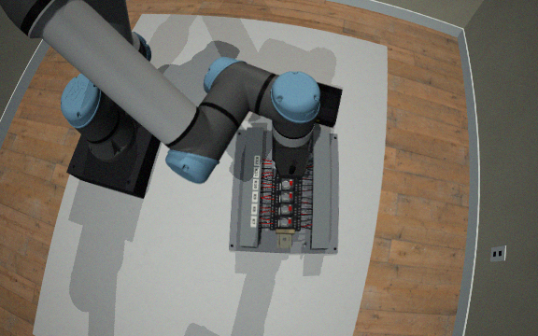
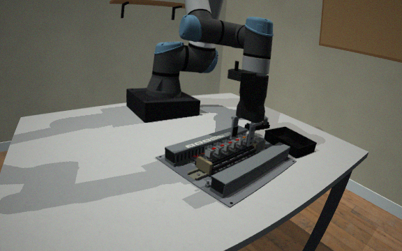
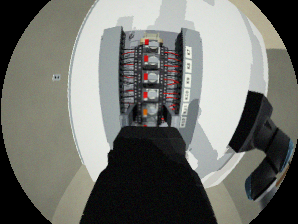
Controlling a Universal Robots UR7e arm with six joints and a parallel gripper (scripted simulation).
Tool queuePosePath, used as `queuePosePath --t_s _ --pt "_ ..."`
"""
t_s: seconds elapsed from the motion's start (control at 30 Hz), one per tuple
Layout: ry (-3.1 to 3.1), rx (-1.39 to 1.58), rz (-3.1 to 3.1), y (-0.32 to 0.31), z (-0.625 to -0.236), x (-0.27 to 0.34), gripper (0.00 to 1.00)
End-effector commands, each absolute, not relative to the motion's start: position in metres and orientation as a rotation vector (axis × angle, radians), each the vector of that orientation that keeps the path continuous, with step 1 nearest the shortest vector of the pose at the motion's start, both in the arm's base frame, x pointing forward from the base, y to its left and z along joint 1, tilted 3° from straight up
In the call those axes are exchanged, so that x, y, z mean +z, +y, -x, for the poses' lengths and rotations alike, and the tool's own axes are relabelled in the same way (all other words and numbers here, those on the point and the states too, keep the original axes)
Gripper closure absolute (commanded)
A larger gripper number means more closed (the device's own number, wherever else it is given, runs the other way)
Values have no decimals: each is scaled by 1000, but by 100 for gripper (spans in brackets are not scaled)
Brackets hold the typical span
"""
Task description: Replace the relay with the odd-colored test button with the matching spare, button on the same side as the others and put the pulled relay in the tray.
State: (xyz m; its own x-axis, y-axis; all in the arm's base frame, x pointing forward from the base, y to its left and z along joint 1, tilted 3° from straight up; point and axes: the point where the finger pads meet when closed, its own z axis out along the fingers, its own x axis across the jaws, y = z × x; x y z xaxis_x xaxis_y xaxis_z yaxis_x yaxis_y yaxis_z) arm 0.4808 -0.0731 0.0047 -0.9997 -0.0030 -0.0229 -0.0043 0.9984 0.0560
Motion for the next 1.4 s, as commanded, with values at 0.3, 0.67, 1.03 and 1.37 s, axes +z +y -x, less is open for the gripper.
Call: queuePosePath --t_s 0.3,0.67,1.03,1.37 --pt "3116 86 6 -73 -482 -3 0" --pt "3116 86 6 -73 -482 -8 0" --pt "3116 86 6 -73 -482 -8 100" --pt "3116 86 6 -73 -482 -8 100"
